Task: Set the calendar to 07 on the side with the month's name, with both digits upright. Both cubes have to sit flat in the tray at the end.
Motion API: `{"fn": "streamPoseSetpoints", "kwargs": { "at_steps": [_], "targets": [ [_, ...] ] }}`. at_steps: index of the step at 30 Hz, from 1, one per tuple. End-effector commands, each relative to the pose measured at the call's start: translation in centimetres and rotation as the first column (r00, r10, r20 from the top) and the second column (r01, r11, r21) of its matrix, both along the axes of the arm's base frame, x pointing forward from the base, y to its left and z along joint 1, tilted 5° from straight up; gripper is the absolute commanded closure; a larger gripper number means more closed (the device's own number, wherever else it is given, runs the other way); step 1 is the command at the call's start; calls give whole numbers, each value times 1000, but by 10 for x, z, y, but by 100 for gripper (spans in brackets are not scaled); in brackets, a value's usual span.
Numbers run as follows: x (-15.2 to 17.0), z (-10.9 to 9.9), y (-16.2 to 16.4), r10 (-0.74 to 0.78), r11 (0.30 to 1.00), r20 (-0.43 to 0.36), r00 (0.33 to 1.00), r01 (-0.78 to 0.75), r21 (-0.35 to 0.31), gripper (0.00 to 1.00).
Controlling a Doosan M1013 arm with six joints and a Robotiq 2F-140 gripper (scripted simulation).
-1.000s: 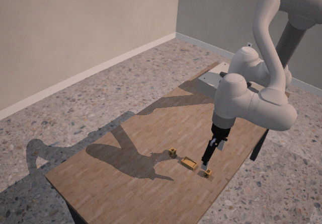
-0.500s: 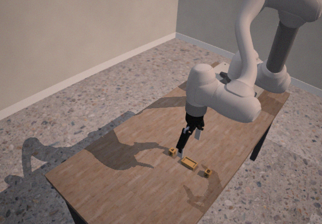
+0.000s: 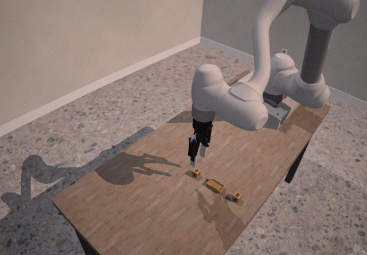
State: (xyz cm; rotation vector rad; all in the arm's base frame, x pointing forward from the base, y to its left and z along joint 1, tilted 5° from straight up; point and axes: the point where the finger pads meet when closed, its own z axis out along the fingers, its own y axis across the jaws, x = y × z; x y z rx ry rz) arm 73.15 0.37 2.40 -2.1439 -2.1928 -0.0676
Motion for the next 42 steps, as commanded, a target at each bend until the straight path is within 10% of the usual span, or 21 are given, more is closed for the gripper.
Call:
{"fn": "streamPoseSetpoints", "kwargs": {
  "at_steps": [1,42],
  "targets": [
    [0,0,0,0,1000,0,1000,0,0,65],
    [0,-6,1,0,1000,0,1000,0,0,65]
  ]
}}
